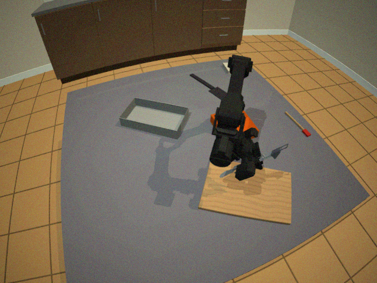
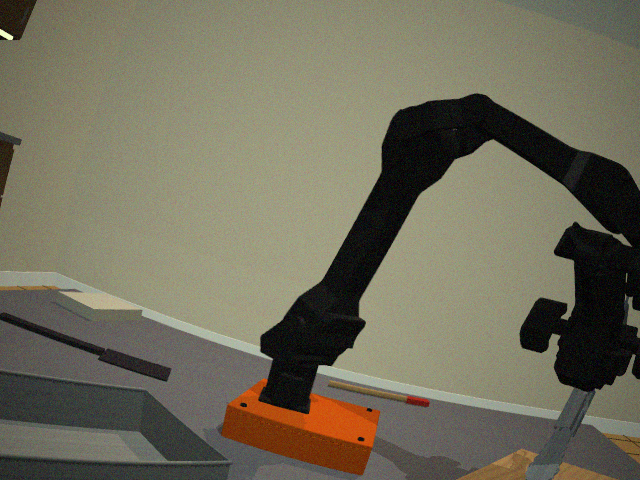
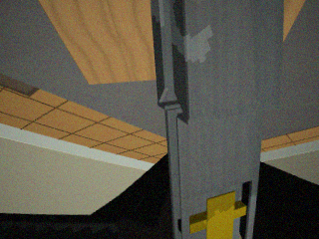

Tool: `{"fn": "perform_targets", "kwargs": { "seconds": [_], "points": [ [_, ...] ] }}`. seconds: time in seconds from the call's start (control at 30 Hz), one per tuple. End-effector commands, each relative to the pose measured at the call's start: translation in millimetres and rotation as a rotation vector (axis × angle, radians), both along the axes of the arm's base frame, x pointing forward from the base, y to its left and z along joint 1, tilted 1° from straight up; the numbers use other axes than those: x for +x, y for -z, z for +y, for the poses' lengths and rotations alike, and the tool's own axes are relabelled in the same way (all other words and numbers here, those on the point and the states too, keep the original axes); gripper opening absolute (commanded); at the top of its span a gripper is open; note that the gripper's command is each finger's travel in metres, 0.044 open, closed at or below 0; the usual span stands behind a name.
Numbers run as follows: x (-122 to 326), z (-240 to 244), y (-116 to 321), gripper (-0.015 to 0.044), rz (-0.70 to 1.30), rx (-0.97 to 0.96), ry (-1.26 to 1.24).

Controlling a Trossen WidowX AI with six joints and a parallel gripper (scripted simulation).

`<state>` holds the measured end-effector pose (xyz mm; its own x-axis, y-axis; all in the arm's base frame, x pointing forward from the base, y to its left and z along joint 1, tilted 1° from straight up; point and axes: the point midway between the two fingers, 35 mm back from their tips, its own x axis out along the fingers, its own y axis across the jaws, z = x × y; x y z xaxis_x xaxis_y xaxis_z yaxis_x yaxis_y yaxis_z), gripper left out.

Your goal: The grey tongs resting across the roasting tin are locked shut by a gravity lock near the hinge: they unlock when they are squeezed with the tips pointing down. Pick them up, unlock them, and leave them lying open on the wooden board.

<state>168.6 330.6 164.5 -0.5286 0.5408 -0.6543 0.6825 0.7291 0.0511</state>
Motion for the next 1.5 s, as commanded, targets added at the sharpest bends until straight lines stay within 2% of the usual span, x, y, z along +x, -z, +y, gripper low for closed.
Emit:
{"fn": "perform_targets", "kwargs": {
  "seconds": [0.0,1.03,1.47],
  "points": [
    [-0.1,-0.3,-1.7,-0.0150,0.009,0.013,-0.001],
    [-0.4,-0.2,-1.2,-0.0150,0.006,0.009,-0.001],
    [-13.3,6.8,28.8,-0.0150,-0.189,-0.265,-0.023]
  ]
}}
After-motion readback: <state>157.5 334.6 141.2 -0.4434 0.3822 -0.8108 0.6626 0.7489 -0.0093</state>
